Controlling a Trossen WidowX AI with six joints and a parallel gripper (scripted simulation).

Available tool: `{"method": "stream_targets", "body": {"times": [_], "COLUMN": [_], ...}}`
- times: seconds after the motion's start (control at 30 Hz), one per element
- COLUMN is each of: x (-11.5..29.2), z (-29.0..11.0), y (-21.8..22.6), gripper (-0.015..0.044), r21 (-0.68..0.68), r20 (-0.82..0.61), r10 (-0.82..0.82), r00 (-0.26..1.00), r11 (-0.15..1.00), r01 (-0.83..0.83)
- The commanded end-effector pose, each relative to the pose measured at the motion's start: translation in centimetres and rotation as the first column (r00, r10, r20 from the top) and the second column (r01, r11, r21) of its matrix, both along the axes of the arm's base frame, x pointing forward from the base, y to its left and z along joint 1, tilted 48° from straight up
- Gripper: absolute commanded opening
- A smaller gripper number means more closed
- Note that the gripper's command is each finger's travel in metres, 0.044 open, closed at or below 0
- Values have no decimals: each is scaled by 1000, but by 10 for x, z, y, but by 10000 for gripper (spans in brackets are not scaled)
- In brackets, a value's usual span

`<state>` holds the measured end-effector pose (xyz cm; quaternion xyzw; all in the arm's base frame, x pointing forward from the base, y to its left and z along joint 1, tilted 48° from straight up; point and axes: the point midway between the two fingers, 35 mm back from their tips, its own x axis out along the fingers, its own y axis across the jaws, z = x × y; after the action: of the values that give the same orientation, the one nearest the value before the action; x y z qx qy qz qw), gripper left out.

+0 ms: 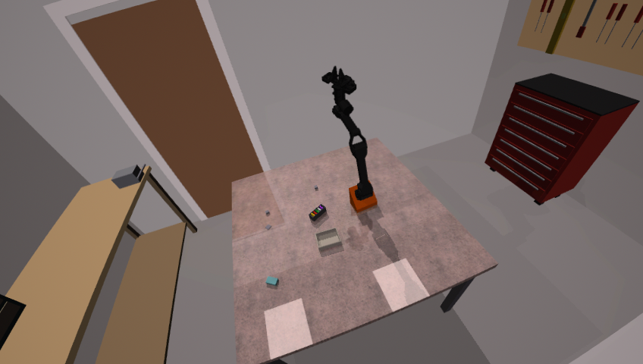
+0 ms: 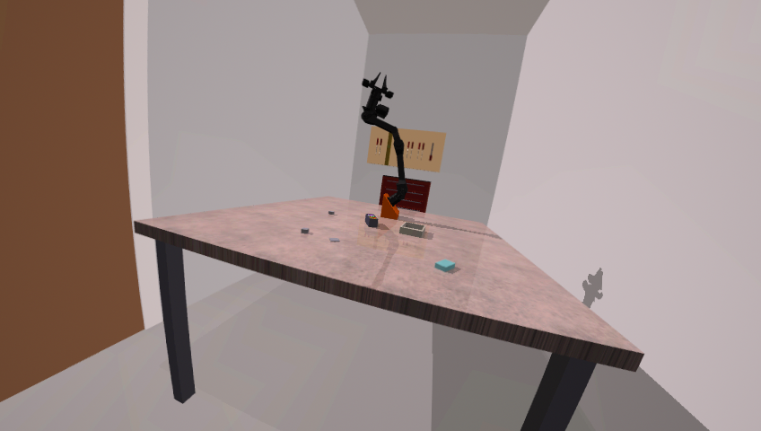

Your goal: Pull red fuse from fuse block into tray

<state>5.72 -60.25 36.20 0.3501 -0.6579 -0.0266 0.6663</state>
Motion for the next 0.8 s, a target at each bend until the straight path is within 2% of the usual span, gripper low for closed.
{"method": "stream_targets", "body": {"times": [0.0,0.07,0.2,0.3,0.53,0.77], "x": [2,19,73,111,180,236], "z": [-1,-9,-40,-64,-114,-161], "y": [-1,-9,-28,-34,-30,-10], "gripper": [124,72,68,68,68,68], "r21": [6,53,145,159,94,-24], "r20": [-8,-79,-328,-509,-797,-949], "r10": [-7,-57,-158,-184,-169,-139], "r00": [1000,995,931,841,580,282], "r11": [1000,997,966,940,914,927], "r01": [7,61,214,302,395,375]}}
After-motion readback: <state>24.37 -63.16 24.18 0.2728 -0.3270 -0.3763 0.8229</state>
